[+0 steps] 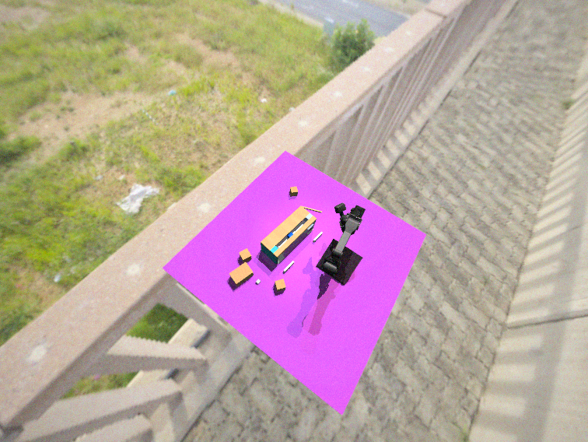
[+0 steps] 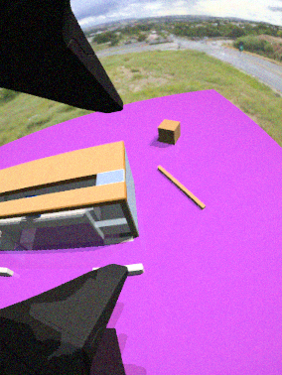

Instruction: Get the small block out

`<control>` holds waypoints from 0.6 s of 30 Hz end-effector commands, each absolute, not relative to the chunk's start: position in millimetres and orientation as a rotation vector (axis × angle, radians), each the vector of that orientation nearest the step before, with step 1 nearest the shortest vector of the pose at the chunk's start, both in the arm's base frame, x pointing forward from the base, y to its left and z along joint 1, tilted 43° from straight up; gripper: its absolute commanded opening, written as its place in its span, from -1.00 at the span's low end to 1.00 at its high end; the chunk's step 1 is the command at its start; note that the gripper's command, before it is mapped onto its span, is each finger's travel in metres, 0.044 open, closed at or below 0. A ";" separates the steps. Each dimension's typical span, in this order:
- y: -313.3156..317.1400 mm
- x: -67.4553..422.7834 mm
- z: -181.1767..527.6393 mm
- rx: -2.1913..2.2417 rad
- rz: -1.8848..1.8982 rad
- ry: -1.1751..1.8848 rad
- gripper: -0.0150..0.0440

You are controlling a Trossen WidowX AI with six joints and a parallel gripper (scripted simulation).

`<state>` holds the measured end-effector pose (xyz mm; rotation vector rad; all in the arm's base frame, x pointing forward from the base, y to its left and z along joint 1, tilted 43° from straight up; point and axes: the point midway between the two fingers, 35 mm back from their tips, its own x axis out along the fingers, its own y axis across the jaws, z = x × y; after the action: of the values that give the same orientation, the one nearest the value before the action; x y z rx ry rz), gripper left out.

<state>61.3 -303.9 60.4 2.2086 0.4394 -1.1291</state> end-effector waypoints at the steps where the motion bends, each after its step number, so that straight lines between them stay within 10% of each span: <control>1: -285.3 107.0 59.6 1.757 -0.748 0.830 0.86; 18: -212.9 200.9 73.3 0.494 0.458 1.057 0.86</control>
<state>152.3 -255.1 70.3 1.1312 1.0600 -0.1993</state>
